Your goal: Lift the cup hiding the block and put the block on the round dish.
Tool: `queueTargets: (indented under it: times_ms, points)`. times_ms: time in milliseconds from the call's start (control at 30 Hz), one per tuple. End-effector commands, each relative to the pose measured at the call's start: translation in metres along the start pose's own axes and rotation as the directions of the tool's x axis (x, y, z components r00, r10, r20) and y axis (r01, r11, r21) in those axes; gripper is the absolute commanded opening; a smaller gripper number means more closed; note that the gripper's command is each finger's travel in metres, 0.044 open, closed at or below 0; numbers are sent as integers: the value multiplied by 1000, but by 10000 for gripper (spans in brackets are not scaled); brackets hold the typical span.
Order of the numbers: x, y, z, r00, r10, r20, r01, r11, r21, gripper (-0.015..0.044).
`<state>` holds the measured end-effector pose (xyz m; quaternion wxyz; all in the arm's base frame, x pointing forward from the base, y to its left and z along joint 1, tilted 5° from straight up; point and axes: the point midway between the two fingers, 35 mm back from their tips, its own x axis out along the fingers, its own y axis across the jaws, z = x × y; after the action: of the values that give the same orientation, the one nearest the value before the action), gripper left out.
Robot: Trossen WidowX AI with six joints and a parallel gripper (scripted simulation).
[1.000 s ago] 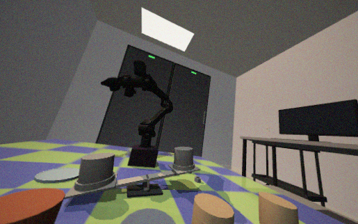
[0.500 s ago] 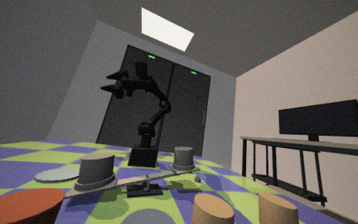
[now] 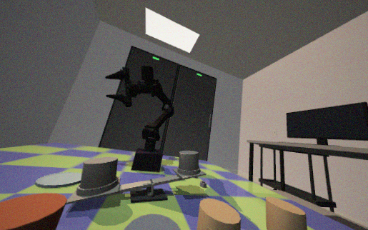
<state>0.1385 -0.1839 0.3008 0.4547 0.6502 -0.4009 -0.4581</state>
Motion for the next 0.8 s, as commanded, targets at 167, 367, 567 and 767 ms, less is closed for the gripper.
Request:
queueTargets:
  times_ms: [167,367,567,767]
  points:
    - [-8,-19,-17,989,-75,-127,40,965,-258,440]
    - [-15,-31,-28,969,-131,-208,29,902,-430,440]
    - [-23,-44,-39,940,-189,-284,-13,813,-583,440]
    - [-32,-57,-49,902,-248,-354,-85,702,-707,440]
